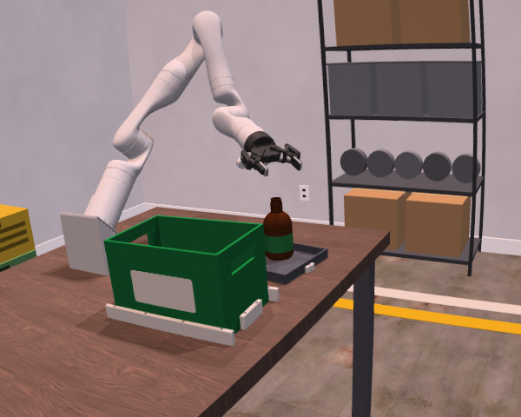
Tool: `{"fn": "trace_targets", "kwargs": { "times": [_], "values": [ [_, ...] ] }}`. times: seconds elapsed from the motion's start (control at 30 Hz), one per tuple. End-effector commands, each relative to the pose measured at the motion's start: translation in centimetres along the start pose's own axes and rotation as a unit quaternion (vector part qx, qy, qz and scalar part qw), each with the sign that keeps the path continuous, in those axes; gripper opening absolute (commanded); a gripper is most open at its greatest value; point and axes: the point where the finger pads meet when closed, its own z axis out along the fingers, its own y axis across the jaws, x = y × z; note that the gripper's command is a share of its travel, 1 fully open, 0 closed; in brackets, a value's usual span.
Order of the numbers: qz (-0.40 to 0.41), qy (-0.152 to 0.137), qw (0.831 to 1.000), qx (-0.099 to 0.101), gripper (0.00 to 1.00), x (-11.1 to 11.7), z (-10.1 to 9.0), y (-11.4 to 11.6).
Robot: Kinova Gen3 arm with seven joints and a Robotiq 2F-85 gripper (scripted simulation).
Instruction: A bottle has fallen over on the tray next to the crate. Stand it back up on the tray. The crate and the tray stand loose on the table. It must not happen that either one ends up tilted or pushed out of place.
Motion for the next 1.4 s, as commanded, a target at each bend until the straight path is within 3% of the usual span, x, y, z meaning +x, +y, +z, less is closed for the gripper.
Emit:
{"fn": "trace_targets", "kwargs": {
  "times": [0.0, 0.03, 0.07, 1.37],
  "values": [
    [0.001, -0.001, 1.000, 0.002, 1.00, -0.26, 0.02, -0.06],
    [0.001, -0.001, 1.000, 0.002, 1.00, -0.26, 0.02, -0.06],
    [0.001, -0.001, 1.000, 0.002, 0.00, -0.26, 0.02, -0.06],
    [0.001, -0.001, 1.000, 0.002, 0.00, -0.26, 0.02, -0.06]
  ]
}}
